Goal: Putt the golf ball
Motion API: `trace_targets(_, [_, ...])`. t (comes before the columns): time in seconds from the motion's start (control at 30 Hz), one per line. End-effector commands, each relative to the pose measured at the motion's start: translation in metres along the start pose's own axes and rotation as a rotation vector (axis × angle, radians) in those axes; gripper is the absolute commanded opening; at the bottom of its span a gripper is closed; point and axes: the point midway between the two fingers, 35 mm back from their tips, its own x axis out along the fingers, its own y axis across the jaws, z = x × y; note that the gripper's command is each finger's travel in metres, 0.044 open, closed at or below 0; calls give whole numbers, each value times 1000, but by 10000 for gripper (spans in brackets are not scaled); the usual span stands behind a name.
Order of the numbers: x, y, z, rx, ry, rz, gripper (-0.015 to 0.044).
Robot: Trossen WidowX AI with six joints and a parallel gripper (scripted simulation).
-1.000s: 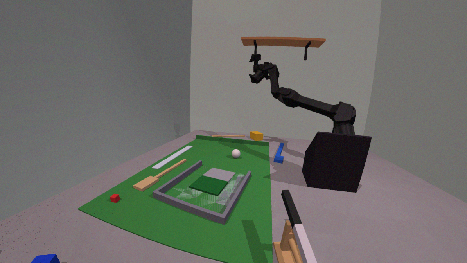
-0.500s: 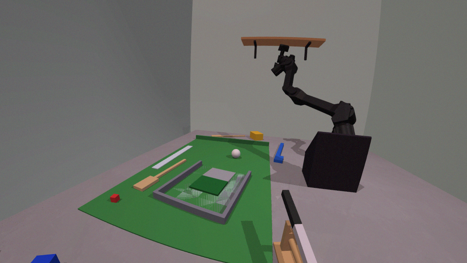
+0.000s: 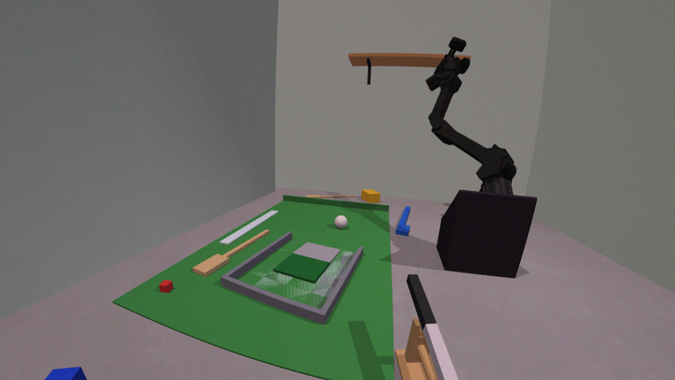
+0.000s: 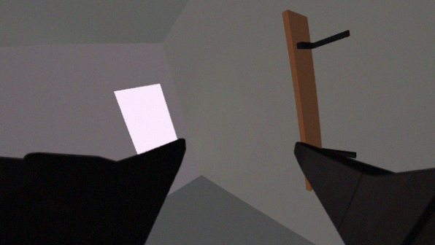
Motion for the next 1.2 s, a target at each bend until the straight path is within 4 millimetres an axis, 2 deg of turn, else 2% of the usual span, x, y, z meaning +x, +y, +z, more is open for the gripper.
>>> trace_targets(0.0, [1,59,29,11,-47,140,440])
trace_targets(0.1, [-3,97,45,18,-74,232,440])
trace_targets(0.23, [-13,161,64,10,-96,377,440])
trace_targets(0.5, [-51,275,76,4,-87,647,440])
trace_targets(0.7, [-90,348,68,22,-24,832,440])
trace_targets(0.9, [-121,389,51,-34,-9,950,440])
trace_targets(1.17, [-194,466,18,-55,86,1191,440])
